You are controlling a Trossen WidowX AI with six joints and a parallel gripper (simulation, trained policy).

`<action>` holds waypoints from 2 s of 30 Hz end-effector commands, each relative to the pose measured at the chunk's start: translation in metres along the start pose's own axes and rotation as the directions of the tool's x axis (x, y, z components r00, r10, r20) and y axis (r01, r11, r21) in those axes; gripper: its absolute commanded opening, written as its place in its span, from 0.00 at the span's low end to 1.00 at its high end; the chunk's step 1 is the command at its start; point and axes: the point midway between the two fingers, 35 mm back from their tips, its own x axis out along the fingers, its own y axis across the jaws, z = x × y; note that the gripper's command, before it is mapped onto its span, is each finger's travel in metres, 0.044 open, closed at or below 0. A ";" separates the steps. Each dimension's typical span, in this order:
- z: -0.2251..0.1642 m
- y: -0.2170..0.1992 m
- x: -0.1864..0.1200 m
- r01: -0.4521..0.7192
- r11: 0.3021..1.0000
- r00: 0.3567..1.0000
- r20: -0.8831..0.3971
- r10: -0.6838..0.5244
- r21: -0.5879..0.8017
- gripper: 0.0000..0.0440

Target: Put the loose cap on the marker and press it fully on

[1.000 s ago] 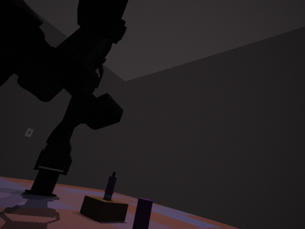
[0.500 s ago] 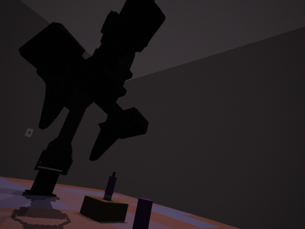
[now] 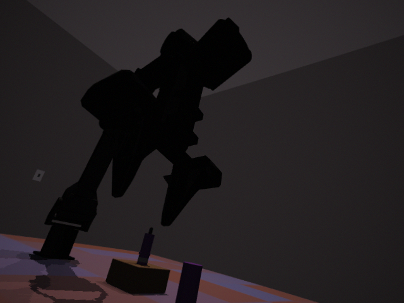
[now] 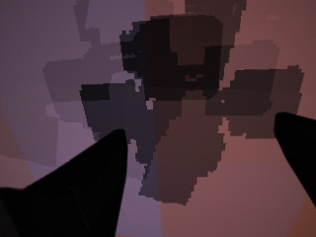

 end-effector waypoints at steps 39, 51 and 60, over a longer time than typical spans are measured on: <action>0.006 -0.122 -0.011 0.195 0.979 0.969 0.168 -0.183 -0.057 0.75; 0.020 -0.142 -0.004 0.227 0.970 0.949 0.243 -0.200 -0.091 0.73; 0.030 -0.151 0.008 0.252 0.960 0.934 0.291 -0.209 -0.119 0.69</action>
